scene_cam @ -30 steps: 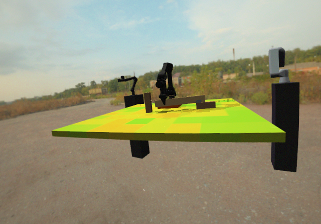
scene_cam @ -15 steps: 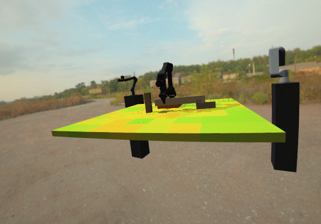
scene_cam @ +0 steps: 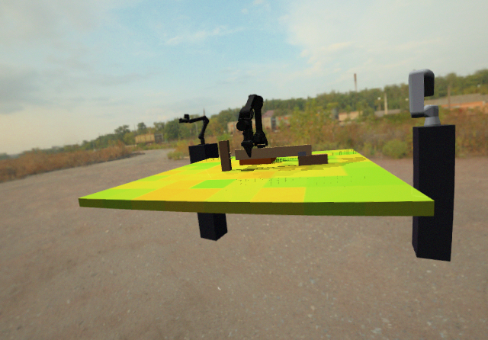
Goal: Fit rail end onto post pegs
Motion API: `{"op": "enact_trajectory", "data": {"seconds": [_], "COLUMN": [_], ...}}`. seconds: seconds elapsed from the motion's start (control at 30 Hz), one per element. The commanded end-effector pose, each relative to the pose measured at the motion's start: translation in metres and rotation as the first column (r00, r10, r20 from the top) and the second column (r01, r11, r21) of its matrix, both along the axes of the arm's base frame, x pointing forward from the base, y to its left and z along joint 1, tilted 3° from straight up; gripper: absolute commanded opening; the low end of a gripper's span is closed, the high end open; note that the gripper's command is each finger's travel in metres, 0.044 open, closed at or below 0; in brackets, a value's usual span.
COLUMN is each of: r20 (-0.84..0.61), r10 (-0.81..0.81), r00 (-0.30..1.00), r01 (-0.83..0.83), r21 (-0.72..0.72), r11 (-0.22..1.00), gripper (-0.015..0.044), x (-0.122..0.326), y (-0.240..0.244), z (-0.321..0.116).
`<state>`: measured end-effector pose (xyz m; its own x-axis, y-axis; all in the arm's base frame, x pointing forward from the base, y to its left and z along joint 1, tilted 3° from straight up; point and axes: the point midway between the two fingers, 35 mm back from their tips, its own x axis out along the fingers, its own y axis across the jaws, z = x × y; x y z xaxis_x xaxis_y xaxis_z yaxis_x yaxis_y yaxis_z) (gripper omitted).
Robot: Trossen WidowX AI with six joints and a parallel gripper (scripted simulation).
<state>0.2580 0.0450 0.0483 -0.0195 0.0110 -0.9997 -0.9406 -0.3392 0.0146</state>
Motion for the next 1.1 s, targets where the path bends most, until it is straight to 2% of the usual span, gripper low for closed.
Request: {"op": "enact_trajectory", "data": {"seconds": [0.0, 1.07], "r20": [0.004, 0.004], "r10": [0.001, 0.001], "r00": [1.0, 1.0], "r01": [-0.001, -0.001], "r21": [0.007, 0.007], "r11": [1.0, 1.0], "gripper": [0.0, 0.0], "x": [0.0008, -0.0007], "y": [0.001, 0.0005], "z": [-0.0011, -0.0033]}}
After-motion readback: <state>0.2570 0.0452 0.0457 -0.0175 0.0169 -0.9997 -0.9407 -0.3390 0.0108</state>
